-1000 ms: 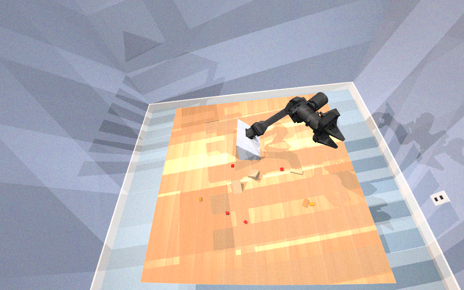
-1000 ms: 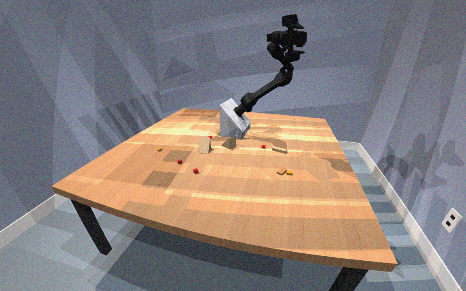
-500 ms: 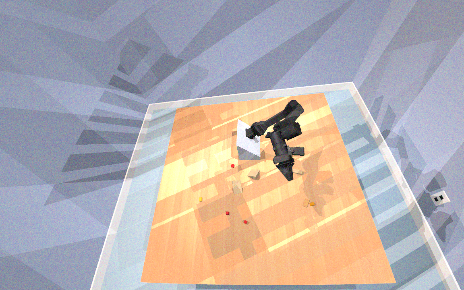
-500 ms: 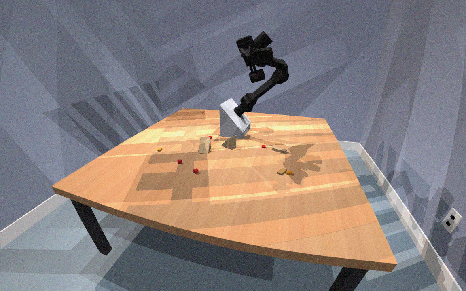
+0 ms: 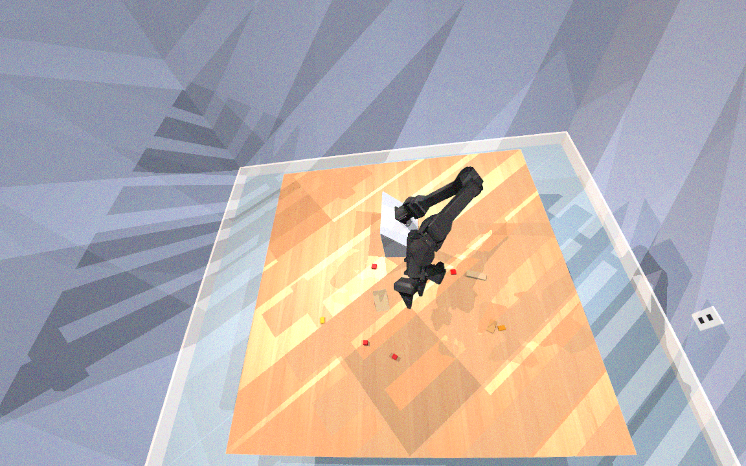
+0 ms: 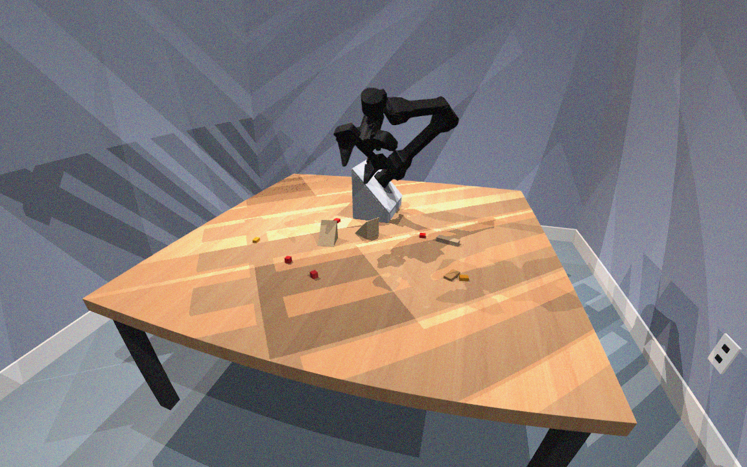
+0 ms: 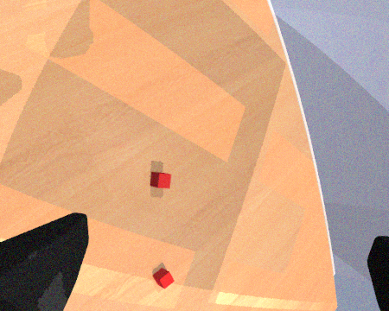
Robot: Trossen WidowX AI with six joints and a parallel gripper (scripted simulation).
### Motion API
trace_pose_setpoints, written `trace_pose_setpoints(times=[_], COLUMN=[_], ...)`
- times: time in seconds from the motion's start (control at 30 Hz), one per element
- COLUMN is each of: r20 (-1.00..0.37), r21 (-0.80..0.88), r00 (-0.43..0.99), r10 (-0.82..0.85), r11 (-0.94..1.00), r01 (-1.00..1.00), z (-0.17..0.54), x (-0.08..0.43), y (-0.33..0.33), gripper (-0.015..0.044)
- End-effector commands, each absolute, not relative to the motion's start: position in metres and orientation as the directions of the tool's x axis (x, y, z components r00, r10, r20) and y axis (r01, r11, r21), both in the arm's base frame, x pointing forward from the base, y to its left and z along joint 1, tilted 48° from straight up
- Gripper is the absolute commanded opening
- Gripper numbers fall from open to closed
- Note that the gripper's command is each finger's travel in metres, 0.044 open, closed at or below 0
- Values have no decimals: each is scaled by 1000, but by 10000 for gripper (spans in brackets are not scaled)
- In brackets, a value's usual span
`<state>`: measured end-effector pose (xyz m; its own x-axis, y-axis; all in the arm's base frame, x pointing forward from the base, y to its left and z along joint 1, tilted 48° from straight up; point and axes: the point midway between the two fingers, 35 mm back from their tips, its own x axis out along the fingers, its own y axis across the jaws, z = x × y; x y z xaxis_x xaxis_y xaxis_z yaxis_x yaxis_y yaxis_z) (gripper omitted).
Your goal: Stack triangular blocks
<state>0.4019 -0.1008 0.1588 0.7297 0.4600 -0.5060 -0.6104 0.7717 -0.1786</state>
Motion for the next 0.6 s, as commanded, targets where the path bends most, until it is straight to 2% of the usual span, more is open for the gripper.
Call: trace_pose_setpoints(times=[0.0,0.2,0.37,0.57], r20=[-639,-702,-679,-676], r21=[-21,177,347,354], r00=[538,283,63,54], r10=[549,654,732,735], r11=[687,545,395,388], r01=[-726,-819,-851,-851], z=[96,52,34,34], x=[366,313,265,263], y=[-72,-38,-11,-10], gripper=[440,440,440,440])
